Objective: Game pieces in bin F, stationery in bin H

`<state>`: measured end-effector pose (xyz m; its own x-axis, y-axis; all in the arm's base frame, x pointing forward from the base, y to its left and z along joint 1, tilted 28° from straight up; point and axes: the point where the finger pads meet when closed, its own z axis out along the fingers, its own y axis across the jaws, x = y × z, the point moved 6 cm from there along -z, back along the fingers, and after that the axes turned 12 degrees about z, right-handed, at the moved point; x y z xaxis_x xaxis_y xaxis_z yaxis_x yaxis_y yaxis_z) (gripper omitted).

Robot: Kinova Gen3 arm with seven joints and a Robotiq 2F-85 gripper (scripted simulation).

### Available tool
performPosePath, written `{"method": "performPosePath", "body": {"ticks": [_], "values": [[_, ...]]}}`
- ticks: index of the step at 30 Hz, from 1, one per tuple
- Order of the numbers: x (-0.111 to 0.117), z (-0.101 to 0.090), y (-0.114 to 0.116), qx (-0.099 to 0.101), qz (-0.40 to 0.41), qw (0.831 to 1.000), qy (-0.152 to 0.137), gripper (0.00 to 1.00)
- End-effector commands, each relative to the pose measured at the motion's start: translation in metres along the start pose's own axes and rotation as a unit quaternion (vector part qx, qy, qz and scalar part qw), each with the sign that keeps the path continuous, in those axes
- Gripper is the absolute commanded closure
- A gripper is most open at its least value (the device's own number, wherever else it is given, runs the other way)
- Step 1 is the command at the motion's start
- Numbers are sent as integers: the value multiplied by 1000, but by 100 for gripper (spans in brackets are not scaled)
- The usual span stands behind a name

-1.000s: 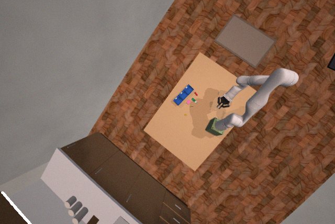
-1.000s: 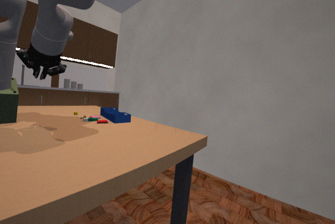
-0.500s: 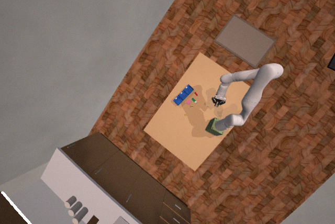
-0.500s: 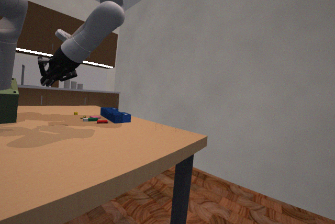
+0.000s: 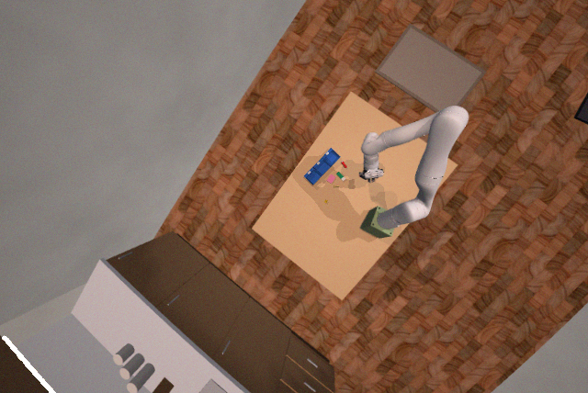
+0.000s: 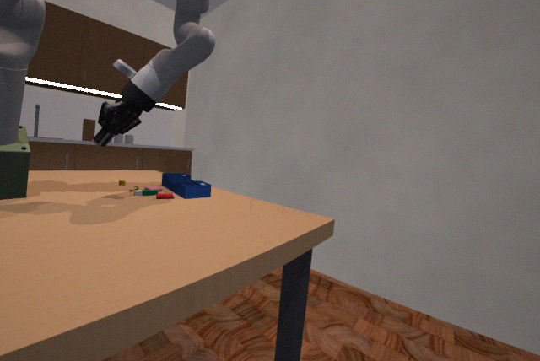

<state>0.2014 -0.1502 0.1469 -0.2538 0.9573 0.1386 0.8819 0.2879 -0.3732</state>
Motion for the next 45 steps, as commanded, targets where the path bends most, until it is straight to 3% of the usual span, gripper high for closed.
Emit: {"method": "performPosePath", "body": {"ticks": [1, 2, 5, 7, 9, 11, 13, 16, 17, 22, 24, 27, 29, 32, 34, 39, 41, 45], "values": [[7, -5, 18, 16, -40, 999, -30, 91], [7, -5, 18, 16, -40, 999, -30, 91], [12, -13, 42, 27, -94, 992, -80, 91], [12, -14, 45, 28, -100, 991, -85, 91], [18, -19, 60, 33, -136, 983, -118, 91], [18, -20, 64, 33, -138, 982, -121, 91], [25, -25, 78, 36, -174, 972, -154, 91], [27, -27, 84, 36, -177, 971, -156, 91], [31, -29, 91, 37, -195, 965, -172, 91], [38, -33, 104, 37, -215, 957, -191, 91], [48, -36, 115, 38, -252, 941, -222, 91], [52, -40, 124, 36, -254, 940, -225, 91], [63, -41, 133, 36, -290, 922, -255, 91], [69, -46, 144, 33, -291, 921, -258, 91], [81, -47, 152, 32, -328, 900, -286, 91], [88, -52, 164, 28, -329, 899, -289, 91], [102, -52, 171, 22, -366, 875, -315, 91], [111, -57, 182, 21, -366, 874, -319, 91]]}}
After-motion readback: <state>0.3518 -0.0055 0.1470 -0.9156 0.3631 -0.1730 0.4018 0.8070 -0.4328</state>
